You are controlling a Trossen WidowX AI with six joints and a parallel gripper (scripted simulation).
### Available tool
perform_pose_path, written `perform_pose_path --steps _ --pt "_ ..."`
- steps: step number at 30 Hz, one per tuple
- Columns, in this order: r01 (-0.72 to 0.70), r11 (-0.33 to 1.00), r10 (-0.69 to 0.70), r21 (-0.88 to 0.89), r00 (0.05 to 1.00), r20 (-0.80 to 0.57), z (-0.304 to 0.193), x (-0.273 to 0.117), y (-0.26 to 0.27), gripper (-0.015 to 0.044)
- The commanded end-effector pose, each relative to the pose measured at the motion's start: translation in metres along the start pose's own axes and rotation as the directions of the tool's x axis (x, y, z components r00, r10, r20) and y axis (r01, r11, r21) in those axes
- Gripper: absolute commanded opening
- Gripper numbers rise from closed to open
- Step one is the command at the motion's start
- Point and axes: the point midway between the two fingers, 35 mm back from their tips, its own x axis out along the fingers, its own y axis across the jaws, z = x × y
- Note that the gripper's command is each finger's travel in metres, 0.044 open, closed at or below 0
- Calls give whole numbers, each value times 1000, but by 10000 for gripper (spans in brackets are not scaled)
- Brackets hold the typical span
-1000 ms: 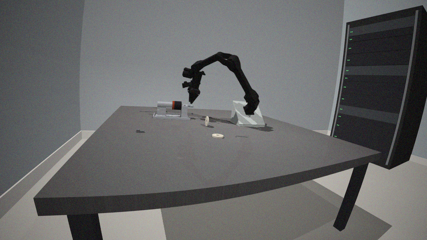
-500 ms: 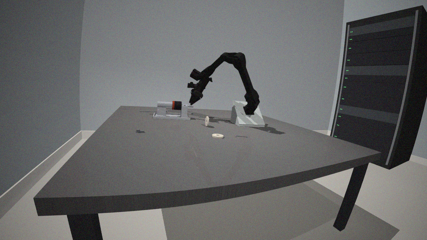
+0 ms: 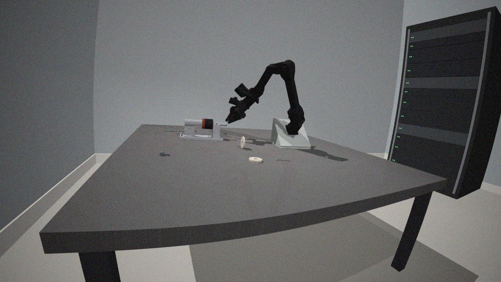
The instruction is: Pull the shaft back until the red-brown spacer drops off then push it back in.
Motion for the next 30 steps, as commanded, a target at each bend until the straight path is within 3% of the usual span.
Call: perform_pose_path --steps 1,30 --pt "-21 1000 21 1 998 57 -8 -8 10 440" --pt "-21 1000 21 1 998 56 -7 -4 10 440"
